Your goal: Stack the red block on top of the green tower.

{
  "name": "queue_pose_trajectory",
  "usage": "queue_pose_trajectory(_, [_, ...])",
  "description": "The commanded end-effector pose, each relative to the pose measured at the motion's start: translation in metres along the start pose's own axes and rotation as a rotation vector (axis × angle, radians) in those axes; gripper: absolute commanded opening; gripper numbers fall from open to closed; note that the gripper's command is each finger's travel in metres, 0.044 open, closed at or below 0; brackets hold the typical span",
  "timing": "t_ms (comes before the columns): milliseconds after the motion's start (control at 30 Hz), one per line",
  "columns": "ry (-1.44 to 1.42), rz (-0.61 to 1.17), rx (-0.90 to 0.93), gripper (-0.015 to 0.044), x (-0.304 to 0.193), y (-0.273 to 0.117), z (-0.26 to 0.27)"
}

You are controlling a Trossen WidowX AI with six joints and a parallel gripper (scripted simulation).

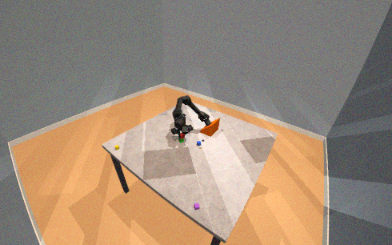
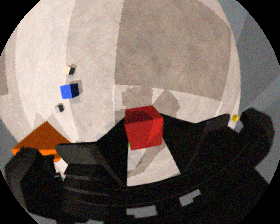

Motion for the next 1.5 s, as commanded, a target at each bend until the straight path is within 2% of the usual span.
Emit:
queue_pose_trajectory(0, [0.005,-0.003,0.002,0.0,0.0,-0.017,0.0])
queue_pose_trajectory(133, [0.005,-0.003,0.002,0.0,0.0,-0.033,0.0])
queue_pose_trajectory(367, [0.005,-0.003,0.002,0.0,0.0,-0.034,0.0])
queue_pose_trajectory(833, [0.003,0.0,0.003,0.0,-0.05,-0.033,0.019])
queue_pose_trajectory(1467, [0.004,0.001,0.002,0.0,-0.045,0.011,0.019])
Point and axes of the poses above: the point midway between the two fingers, 35 mm back from their tips, its own y axis out along the fingers, its own z axis across the jaws, x = y × z, the point moved 7 cm from there along -y, back along the fingers, and after that the axes turned 9 degrees about -y, right-handed, at the moved point
